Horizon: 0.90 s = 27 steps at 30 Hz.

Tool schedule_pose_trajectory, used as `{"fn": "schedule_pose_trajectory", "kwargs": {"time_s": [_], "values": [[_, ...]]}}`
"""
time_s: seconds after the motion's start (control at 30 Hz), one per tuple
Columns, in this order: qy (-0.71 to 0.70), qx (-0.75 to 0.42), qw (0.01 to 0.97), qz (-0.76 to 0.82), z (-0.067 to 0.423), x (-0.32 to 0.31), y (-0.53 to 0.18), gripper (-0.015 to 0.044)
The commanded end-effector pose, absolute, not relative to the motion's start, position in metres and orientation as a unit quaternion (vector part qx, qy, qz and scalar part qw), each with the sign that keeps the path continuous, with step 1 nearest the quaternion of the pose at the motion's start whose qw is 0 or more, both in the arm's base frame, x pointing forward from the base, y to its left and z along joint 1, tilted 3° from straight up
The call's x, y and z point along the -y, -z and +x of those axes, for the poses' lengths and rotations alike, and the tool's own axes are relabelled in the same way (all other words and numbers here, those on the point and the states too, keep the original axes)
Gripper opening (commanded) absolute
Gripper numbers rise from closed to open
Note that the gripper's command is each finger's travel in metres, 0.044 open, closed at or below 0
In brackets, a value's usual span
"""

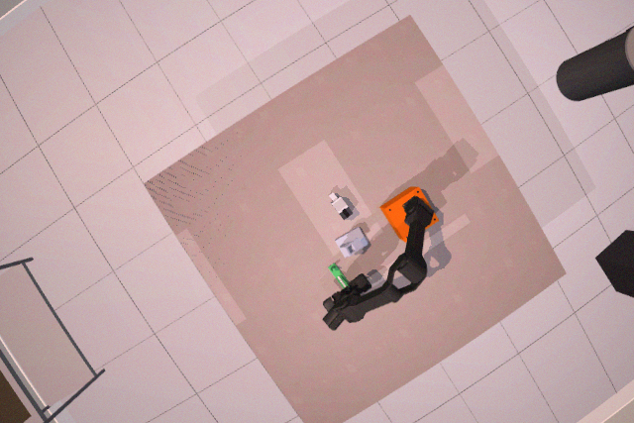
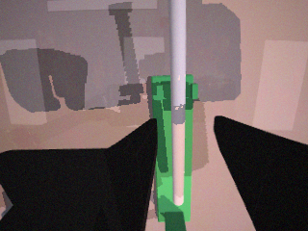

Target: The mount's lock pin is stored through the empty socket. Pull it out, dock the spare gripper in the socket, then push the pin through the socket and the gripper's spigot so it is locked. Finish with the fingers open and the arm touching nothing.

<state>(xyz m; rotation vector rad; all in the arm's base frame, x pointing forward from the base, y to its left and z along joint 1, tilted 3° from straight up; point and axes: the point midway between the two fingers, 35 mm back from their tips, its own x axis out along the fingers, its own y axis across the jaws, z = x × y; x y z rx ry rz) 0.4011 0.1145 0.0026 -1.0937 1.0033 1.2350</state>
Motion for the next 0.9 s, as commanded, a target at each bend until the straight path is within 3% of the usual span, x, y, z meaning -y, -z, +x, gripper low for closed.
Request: {"fn": "schedule_pose_trajectory", "kwargs": {"time_s": [0.0,0.5,0.7,0.87], "values": [[-0.528,-0.434,0.565,-0.463,0.3973,-0.1135,0.0092,0.018],[-0.528,-0.434,0.565,-0.463,0.3972,-0.1136,0.0132,0.018],[-0.528,-0.434,0.565,-0.463,0.3972,-0.1136,0.0132,0.0023],[-0.528,-0.434,0.565,-0.463,0.3978,-0.1135,0.0132,0.0]]}}
